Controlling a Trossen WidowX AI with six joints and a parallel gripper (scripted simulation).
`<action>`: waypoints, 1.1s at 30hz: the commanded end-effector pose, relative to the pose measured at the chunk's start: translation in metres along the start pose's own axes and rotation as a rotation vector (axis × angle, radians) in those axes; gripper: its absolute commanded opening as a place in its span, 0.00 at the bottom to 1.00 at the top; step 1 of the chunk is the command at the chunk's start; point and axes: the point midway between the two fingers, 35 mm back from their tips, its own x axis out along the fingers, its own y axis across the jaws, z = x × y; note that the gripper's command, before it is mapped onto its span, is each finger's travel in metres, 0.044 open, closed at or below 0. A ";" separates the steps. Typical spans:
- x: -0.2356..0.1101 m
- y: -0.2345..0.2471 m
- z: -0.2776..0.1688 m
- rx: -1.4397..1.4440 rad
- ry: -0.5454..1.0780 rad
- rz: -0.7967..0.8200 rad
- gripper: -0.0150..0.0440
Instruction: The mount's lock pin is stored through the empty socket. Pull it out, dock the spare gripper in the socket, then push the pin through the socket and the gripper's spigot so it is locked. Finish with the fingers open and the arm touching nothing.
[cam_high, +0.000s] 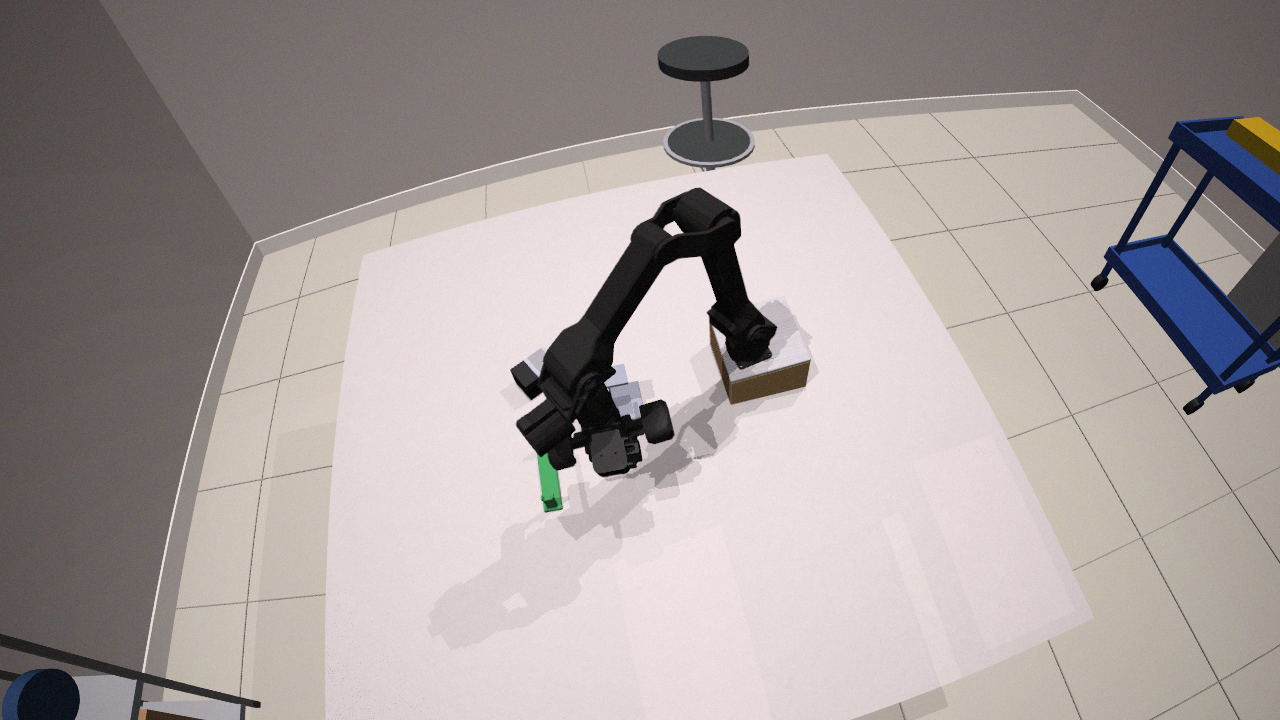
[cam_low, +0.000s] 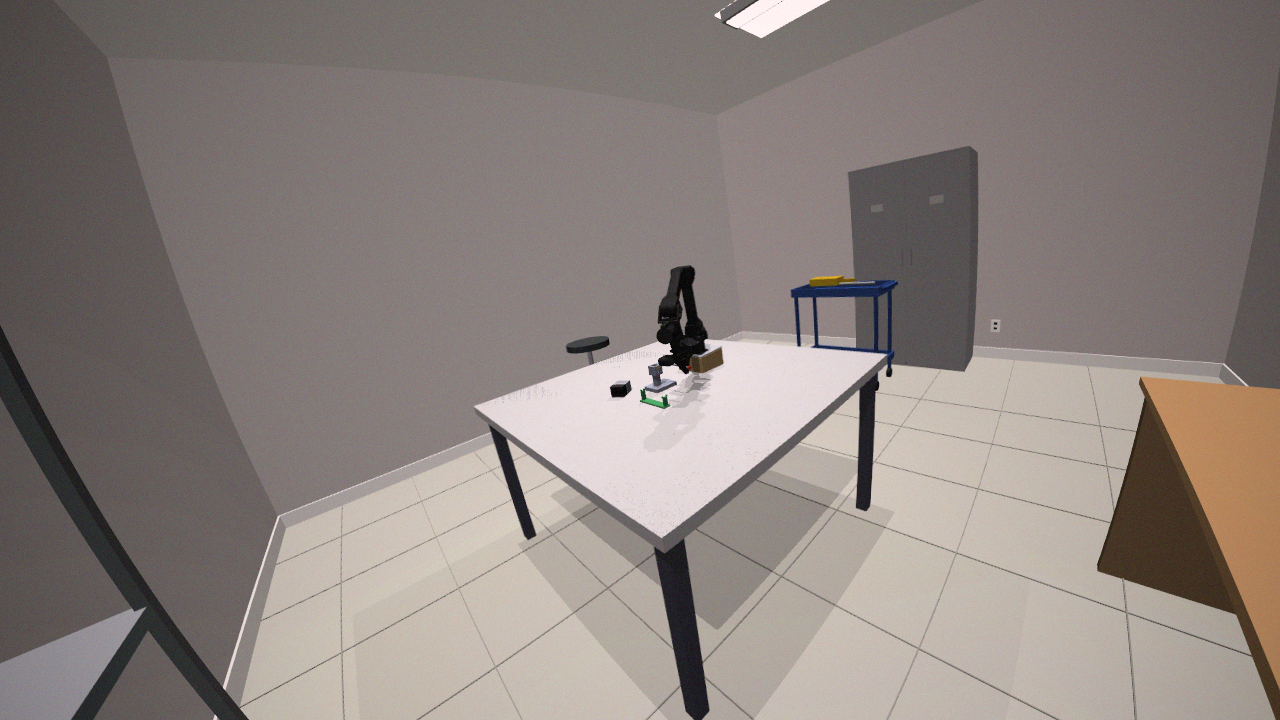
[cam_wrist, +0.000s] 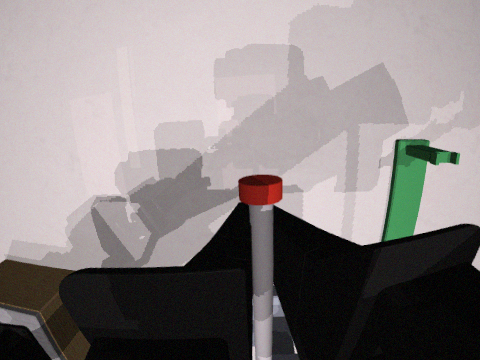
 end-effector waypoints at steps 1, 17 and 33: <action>-0.008 0.000 0.001 -0.001 -0.003 -0.006 0.25; -0.009 -0.023 0.012 0.000 0.000 0.000 0.25; -0.019 -0.069 0.032 0.013 0.001 -0.008 0.25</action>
